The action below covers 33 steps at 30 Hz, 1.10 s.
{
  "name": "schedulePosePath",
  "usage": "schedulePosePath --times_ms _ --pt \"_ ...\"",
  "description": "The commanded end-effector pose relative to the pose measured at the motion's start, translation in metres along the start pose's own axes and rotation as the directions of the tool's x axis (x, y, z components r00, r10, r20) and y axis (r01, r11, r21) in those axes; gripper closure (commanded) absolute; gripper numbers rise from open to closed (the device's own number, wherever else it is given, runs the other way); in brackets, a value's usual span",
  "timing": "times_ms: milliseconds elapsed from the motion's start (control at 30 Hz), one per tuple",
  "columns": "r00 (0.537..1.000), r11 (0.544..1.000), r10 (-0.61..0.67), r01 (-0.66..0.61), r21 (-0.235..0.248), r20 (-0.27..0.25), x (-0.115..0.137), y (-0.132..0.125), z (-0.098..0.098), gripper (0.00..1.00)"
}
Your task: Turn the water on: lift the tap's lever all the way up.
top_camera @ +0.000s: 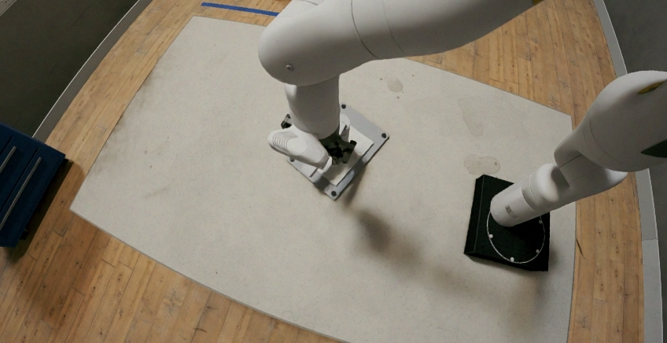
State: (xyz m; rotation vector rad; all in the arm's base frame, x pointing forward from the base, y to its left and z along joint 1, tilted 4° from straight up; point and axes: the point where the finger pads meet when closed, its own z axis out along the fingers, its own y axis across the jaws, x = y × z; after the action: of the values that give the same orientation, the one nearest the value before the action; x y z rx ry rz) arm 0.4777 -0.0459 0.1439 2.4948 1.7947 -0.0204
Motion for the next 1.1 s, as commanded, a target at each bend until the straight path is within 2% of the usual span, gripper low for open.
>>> schedulePosePath --times_ms 0,1067 --pt "1.000 1.000 0.001 -0.001 0.000 0.000 0.000 0.000 0.001 0.28" --pt "1.000 1.000 0.001 -0.001 0.000 0.000 0.000 0.000 0.030 0.28"
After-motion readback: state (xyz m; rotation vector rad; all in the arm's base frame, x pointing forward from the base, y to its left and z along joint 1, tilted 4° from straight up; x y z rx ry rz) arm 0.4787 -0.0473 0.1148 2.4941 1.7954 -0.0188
